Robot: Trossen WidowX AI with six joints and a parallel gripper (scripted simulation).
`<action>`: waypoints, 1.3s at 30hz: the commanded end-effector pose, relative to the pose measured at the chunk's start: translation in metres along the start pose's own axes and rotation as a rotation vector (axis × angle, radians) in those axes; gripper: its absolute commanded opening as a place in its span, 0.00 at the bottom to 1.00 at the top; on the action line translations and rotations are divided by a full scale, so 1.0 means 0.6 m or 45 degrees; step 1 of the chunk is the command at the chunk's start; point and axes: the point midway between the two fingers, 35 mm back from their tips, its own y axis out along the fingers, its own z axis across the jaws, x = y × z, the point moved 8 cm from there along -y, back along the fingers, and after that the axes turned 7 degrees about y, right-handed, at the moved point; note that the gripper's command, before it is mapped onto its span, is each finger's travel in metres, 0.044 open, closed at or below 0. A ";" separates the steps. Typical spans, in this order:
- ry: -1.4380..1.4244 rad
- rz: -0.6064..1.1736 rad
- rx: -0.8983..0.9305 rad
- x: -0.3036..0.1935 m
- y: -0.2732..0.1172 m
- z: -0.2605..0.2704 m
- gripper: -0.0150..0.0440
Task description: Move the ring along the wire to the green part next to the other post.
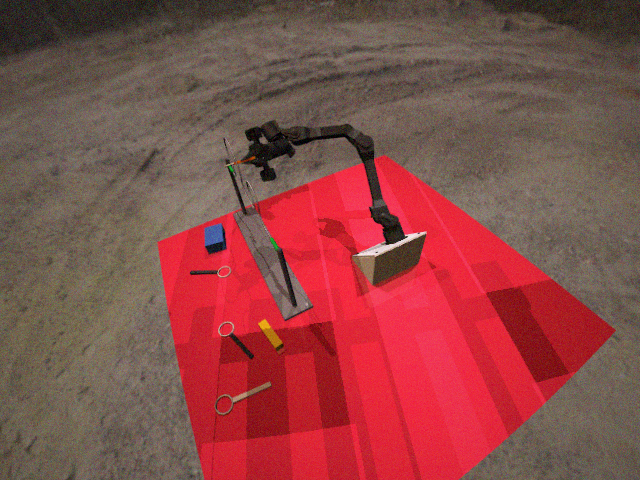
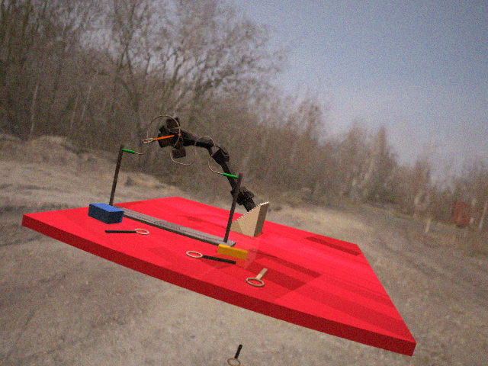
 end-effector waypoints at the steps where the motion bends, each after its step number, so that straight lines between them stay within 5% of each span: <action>1: 0.007 -0.004 0.004 0.000 -0.001 0.010 0.00; 39: -0.440 -0.033 -0.213 -0.001 -0.001 0.020 0.00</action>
